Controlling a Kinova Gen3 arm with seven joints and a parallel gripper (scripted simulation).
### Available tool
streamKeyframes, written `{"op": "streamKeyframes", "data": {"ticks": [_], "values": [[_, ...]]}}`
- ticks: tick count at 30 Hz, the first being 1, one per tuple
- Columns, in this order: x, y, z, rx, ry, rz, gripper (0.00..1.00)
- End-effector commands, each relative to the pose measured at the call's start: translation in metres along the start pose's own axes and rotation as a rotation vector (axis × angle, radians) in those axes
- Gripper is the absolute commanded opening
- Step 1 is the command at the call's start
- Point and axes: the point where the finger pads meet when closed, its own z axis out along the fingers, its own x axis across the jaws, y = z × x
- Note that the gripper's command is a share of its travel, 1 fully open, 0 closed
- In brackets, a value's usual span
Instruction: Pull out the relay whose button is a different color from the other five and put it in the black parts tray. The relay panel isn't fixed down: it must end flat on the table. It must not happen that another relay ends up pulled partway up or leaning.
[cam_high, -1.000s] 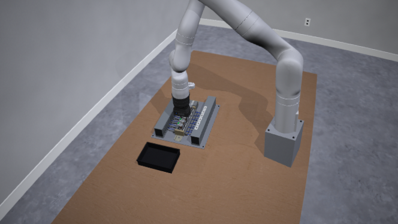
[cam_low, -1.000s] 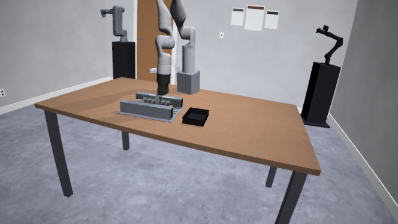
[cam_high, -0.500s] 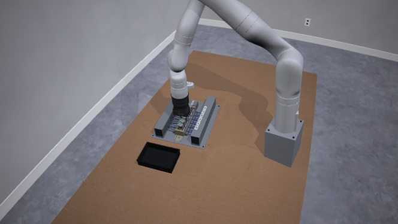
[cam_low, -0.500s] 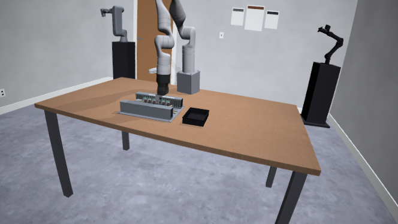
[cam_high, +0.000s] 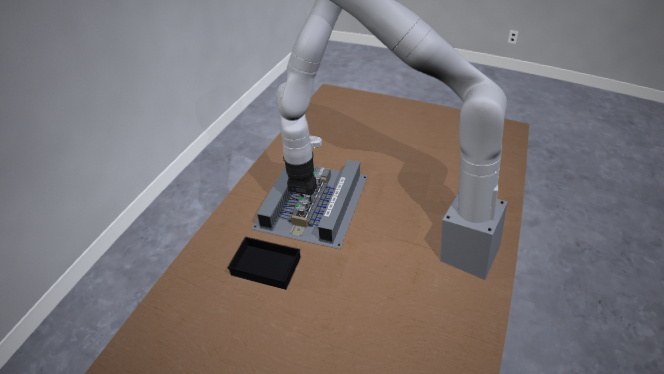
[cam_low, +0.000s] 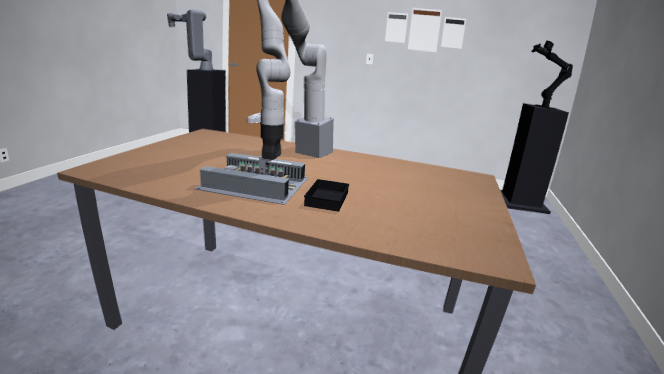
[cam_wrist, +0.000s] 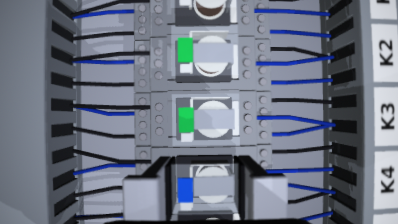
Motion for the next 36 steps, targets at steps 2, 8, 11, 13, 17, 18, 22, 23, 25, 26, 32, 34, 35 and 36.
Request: {"op": "streamKeyframes", "data": {"ticks": [2, 8, 11, 13, 17, 18, 22, 23, 25, 26, 32, 34, 35, 36], "values": [[-0.0009, 0.0, -0.0008, 0.0, 0.006, 0.0, 0.0], [-0.001, 0.0, -0.0008, 0.0, 0.01, 0.0, 0.0], [-0.0013, -0.0001, -0.0008, 0.0, 0.016, 0.0, 0.0], [-0.0014, -0.0001, -0.0008, 0.0, 0.023, 0.0, 0.0], [-0.0016, -0.0001, -0.0009, 0.0, 0.029, 0.0, 0.0], [-0.0017, 0.0, -0.0009, 0.0, 0.031, 0.0, 0.0], [-0.0017, 0.0, -0.0009, 0.0, 0.034, 0.0, 0.0], [-0.0017, 0.0, -0.0009, 0.0, 0.034, 0.0, 0.0], [-0.0018, 0.0, -0.0009, 0.0, 0.036, 0.0, 0.0], [-0.0019, 0.0, -0.0009, 0.0, 0.037, 0.0, 0.0], [-0.0024, -0.0001, -0.001, 0.0, 0.055, 0.0, 0.0], [-0.0024, -0.0001, -0.001, 0.0, 0.055, 0.0, 0.0], [-0.0024, 0.0, -0.001, 0.0, 0.057, 0.0, 0.0], [-0.0025, 0.0, -0.001, 0.0, 0.059, 0.0, 0.0]]}}
